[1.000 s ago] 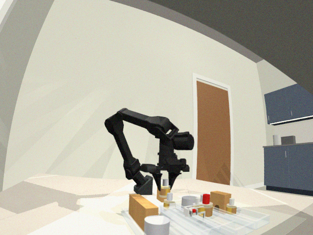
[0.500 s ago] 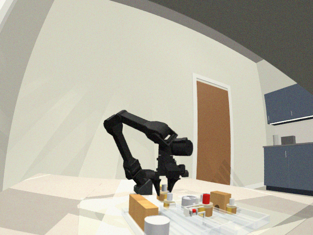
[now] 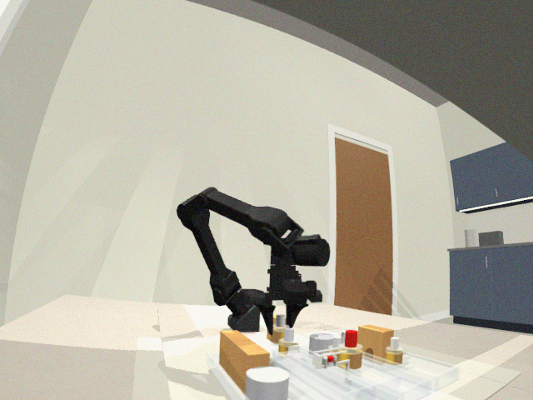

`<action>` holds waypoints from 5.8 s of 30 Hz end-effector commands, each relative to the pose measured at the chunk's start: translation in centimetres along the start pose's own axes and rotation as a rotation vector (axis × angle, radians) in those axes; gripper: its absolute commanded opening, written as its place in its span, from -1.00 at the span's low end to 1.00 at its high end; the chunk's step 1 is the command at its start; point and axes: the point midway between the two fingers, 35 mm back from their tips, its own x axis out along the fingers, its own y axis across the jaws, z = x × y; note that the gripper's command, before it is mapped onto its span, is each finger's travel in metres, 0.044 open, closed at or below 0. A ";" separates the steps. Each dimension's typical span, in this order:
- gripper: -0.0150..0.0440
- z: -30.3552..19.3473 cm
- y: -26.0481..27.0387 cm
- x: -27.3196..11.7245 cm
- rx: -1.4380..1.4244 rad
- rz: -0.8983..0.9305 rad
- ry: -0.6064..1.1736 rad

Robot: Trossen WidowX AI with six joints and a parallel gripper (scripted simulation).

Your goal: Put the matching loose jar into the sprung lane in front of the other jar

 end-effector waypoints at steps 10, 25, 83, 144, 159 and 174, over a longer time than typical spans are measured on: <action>-0.49 0.6 0.0 0.0 -0.005 -0.003 -0.004; -0.49 1.1 0.0 0.0 -0.005 -0.003 -0.004; -0.49 3.1 -0.1 -0.1 -0.004 -0.003 -0.005; -0.49 5.1 -0.4 -0.5 -0.003 -0.004 -0.006; -0.49 5.2 -0.4 -0.5 -0.003 -0.004 -0.006; -0.49 5.2 -0.3 -0.3 -0.003 -0.004 -0.006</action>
